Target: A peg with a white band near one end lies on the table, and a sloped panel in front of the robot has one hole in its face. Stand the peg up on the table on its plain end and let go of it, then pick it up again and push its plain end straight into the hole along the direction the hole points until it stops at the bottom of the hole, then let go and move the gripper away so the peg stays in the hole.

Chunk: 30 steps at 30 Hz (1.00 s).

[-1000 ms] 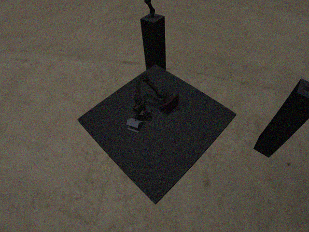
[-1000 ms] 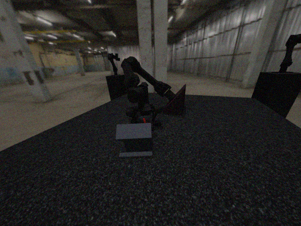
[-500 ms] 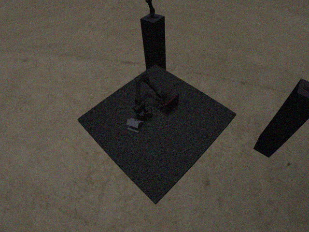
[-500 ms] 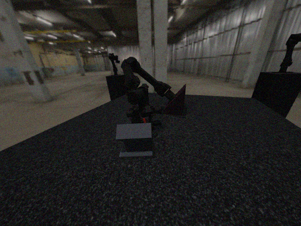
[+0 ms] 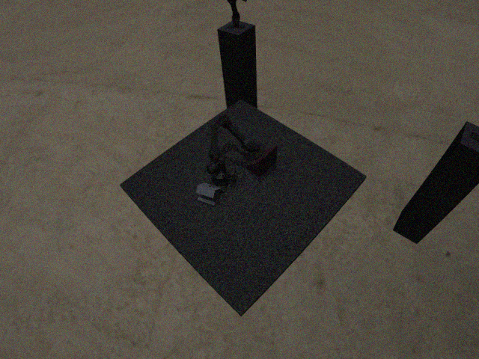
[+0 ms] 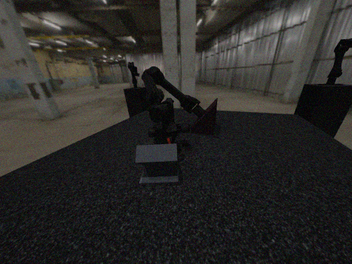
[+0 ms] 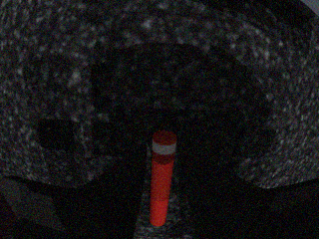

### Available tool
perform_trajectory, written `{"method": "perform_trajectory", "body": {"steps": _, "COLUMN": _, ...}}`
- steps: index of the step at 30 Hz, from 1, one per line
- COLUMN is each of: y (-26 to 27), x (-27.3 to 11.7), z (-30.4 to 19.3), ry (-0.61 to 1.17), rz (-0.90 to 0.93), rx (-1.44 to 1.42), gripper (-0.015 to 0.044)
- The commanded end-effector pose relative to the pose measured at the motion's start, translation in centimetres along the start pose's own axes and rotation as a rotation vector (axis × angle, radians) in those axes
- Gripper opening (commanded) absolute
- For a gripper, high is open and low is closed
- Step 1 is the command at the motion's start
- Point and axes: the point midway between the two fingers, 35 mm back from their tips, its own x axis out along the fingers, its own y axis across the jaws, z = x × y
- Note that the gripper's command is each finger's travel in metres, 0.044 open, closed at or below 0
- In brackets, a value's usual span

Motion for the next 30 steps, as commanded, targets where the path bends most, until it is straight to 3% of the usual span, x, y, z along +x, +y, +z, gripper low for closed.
{"method": "perform_trajectory", "body": {"steps": 1, "y": 0.1, "x": 0.1, "z": 0.0, "ry": 0.004, "rz": -0.001, "rx": -0.006, "gripper": 0.0090}}
{"method": "perform_trajectory", "body": {"steps": 7, "y": 0.1, "x": 0.1, "z": 0.0, "ry": 0.004, "rz": -0.001, "rx": -0.006, "gripper": 0.0050}}
{"method": "perform_trajectory", "body": {"steps": 30, "y": 0.0, "x": -1.0, "z": -0.6, "ry": -0.146, "rz": 0.000, "rx": -0.001, "gripper": 0.0050}}
